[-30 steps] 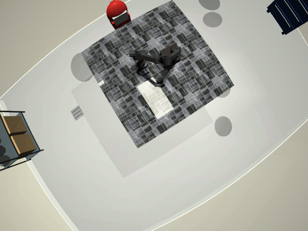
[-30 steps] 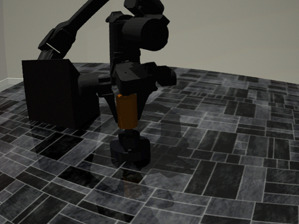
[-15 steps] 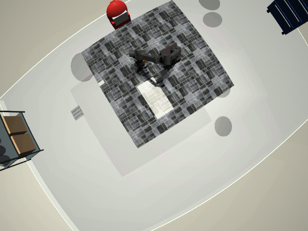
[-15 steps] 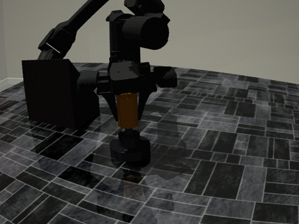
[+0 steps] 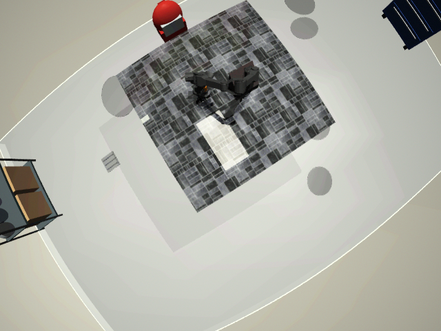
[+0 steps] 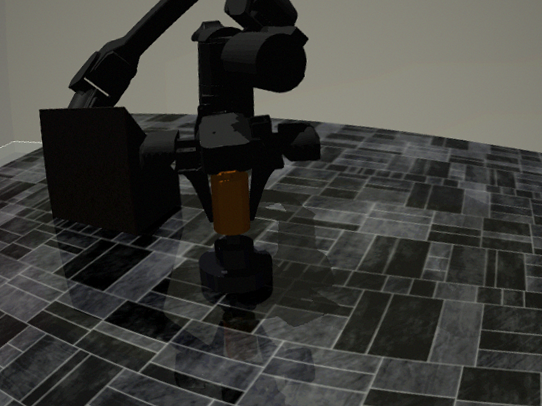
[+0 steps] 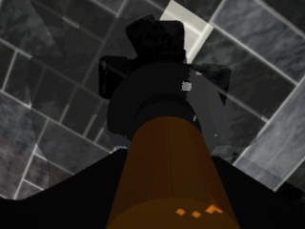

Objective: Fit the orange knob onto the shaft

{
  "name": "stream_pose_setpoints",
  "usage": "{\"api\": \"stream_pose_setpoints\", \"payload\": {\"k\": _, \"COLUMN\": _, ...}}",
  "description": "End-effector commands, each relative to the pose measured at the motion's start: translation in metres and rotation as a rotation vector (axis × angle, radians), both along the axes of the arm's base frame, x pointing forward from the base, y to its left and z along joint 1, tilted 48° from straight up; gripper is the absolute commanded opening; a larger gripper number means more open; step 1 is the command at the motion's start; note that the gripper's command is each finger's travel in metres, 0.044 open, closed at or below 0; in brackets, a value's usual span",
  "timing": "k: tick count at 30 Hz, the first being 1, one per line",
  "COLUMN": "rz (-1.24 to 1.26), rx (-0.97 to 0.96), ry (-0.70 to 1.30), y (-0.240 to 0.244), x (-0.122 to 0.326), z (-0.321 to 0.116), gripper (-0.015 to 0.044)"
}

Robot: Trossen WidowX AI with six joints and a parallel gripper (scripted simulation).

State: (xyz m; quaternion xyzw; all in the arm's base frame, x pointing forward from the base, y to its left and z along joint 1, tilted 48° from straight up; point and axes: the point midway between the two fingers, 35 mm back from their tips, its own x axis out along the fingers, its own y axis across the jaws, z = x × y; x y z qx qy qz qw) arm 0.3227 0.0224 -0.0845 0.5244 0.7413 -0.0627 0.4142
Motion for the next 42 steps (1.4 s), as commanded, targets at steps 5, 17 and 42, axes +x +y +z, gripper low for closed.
{"api": "stream_pose_setpoints", "payload": {"k": 5, "rz": -0.005, "rx": -0.001, "ry": 0.001, "y": -0.0021, "x": 0.001, "z": 0.001, "gripper": 0.0}}
{"api": "stream_pose_setpoints", "payload": {"k": 17, "rz": -0.147, "rx": -0.024, "ry": 0.153, "y": -0.0048, "x": 0.0035, "z": 0.0021, "gripper": 0.0}}
{"api": "stream_pose_setpoints", "payload": {"k": 42, "rz": -0.147, "rx": -0.023, "ry": 0.153, "y": 0.0, "x": 0.0011, "z": 0.0001, "gripper": 0.0}}
